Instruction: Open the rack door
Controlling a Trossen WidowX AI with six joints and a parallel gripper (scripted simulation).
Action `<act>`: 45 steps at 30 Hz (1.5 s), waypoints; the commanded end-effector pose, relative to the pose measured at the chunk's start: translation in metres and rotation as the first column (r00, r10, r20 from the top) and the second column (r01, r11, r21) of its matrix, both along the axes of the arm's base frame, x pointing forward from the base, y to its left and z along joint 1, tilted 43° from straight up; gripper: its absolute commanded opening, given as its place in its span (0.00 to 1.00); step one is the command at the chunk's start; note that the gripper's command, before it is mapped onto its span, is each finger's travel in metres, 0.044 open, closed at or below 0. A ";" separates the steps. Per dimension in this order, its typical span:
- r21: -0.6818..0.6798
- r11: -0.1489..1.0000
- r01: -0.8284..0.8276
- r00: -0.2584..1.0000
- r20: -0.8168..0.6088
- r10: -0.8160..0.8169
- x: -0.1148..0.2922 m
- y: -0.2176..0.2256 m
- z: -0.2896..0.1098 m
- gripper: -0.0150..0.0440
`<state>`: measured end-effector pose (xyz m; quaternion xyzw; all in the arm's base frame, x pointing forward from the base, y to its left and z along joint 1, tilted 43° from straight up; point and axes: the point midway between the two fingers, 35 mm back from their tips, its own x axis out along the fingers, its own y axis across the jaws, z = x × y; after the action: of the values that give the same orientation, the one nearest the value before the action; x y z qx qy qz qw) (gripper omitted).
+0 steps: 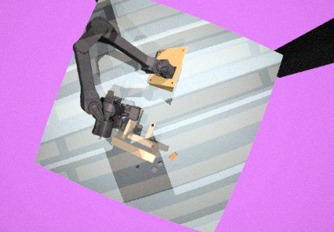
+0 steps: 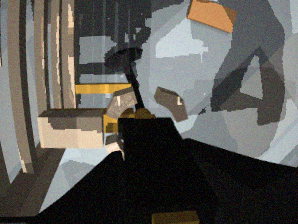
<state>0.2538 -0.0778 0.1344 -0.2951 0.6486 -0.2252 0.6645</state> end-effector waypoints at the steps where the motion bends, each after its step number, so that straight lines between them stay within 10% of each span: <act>1: -0.004 1.000 -0.024 1.000 -0.019 0.024 0.001 -0.002 0.003 0.27; 11: -0.004 1.000 -0.024 1.000 -0.019 0.024 0.001 -0.002 0.003 0.27; 22: -0.004 1.000 -0.024 1.000 -0.019 0.024 0.001 -0.002 0.003 0.73; 45: 0.002 1.000 -0.024 1.000 -0.019 0.024 0.001 0.020 0.024 0.73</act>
<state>0.2547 -0.0616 0.1560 -0.3067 0.6518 -0.2152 0.6594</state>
